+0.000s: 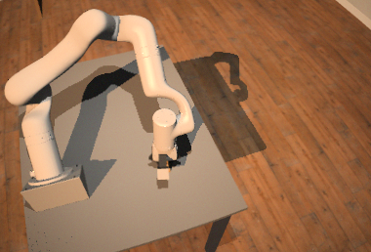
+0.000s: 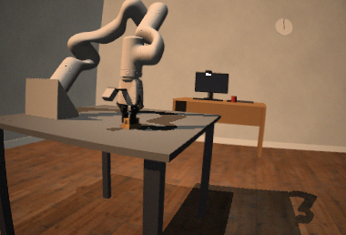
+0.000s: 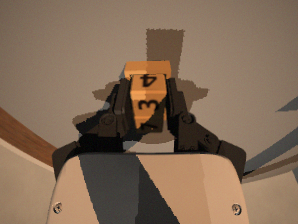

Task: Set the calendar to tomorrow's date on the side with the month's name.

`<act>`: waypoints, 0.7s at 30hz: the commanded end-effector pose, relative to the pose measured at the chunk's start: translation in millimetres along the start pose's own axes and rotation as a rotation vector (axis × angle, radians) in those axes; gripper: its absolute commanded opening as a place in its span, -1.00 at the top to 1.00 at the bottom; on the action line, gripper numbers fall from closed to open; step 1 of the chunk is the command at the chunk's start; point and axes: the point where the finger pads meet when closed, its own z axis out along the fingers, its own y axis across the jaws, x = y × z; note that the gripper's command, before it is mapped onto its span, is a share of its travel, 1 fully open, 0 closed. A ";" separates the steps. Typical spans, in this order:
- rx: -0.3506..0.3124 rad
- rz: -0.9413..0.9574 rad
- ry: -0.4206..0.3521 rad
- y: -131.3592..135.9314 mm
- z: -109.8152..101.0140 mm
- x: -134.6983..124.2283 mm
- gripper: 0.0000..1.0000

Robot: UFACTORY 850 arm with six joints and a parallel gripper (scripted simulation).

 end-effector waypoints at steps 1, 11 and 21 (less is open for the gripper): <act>0.002 0.000 0.000 -0.8 -0.7 0.0 0.22; 0.002 0.000 0.000 -0.8 -0.7 0.0 0.05; 0.002 0.000 0.000 -0.8 -3.8 0.0 0.05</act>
